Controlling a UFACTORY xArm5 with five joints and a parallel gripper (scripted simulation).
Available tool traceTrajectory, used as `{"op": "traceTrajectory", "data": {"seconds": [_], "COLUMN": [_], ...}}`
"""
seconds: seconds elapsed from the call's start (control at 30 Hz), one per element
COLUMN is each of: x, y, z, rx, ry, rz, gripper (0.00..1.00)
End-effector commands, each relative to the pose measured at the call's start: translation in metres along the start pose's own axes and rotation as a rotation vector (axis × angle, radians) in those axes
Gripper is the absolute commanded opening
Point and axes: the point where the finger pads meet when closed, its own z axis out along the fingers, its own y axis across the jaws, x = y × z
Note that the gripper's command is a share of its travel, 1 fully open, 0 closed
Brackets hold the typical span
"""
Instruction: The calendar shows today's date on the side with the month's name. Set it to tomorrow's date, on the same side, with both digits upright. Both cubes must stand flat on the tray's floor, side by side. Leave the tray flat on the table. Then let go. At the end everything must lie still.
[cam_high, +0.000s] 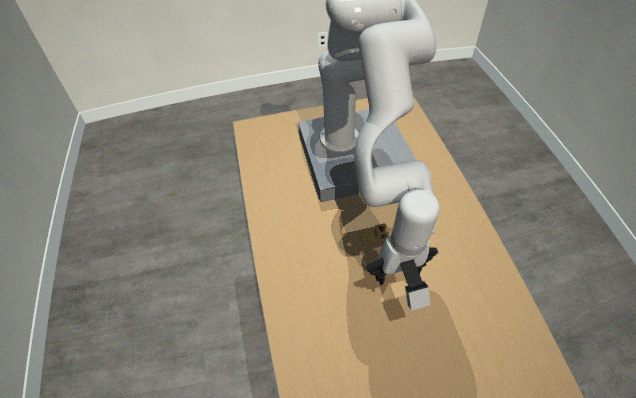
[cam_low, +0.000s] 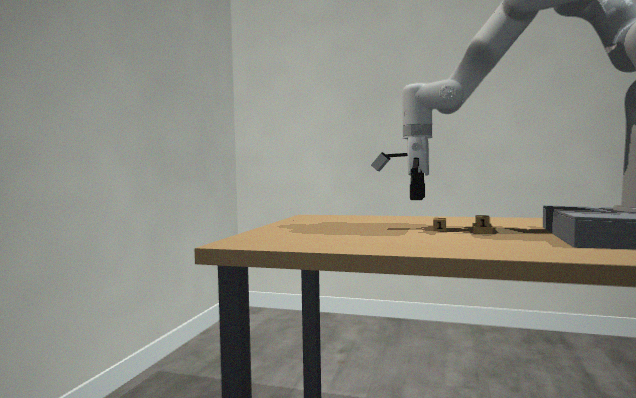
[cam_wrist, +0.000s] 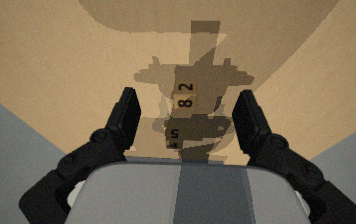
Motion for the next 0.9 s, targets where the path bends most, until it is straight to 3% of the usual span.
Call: {"op": "traceTrajectory", "data": {"seconds": [0.0,0.57,0.87], "x": [0.0013,0.0010,-0.0066], "y": [-0.0002,-0.0002,-0.0007], "z": [-0.0130,-0.0140,-0.0149], "rx": [0.000,0.000,0.000], "ry": [0.004,0.004,0.004], "rz": [0.000,-0.009,-0.228], "gripper": [1.00,1.00,1.00]}}
